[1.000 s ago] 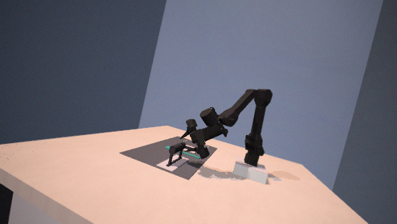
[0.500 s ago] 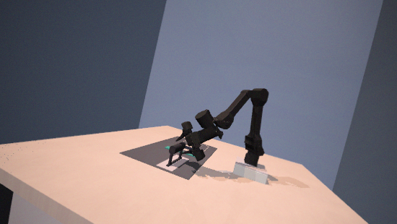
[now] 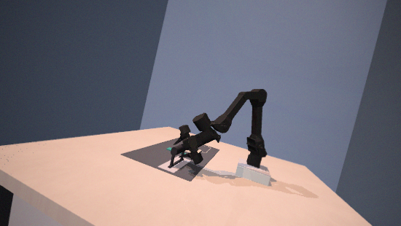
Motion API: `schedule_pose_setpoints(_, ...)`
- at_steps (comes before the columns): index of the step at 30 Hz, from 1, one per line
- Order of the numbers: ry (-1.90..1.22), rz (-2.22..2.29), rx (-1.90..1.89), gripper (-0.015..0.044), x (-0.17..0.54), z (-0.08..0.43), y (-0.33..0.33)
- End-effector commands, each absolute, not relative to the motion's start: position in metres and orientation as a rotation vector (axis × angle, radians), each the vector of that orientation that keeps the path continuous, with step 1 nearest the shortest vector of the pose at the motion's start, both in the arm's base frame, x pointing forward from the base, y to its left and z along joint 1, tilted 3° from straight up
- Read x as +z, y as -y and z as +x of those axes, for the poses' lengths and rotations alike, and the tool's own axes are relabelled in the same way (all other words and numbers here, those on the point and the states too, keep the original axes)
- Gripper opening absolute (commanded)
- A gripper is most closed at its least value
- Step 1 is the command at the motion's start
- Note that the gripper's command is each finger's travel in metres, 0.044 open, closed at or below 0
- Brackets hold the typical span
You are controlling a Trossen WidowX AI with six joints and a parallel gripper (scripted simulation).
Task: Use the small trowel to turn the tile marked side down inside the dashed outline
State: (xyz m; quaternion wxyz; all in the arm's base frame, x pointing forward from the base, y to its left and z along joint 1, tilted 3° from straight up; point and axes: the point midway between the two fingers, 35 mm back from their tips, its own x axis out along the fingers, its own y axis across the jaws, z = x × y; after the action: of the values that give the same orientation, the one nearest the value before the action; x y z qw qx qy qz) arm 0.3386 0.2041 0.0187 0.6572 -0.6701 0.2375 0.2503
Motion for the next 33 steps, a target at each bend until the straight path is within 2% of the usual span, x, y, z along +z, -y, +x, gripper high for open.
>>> schedule_pose_setpoints(1, -0.534, -1.518, 0.571, 0.03, 0.016, 0.342, -0.204)
schedule_pose_setpoints(7, -0.534, -1.518, 0.571, 0.0142, 0.016, 0.342, -0.204)
schedule_pose_setpoints(28, -0.534, -1.518, 0.571, 0.0003, 0.016, 0.342, -0.204)
schedule_pose_setpoints(33, -0.535, -1.515, 0.57, 0.0, 0.032, 0.344, -0.205)
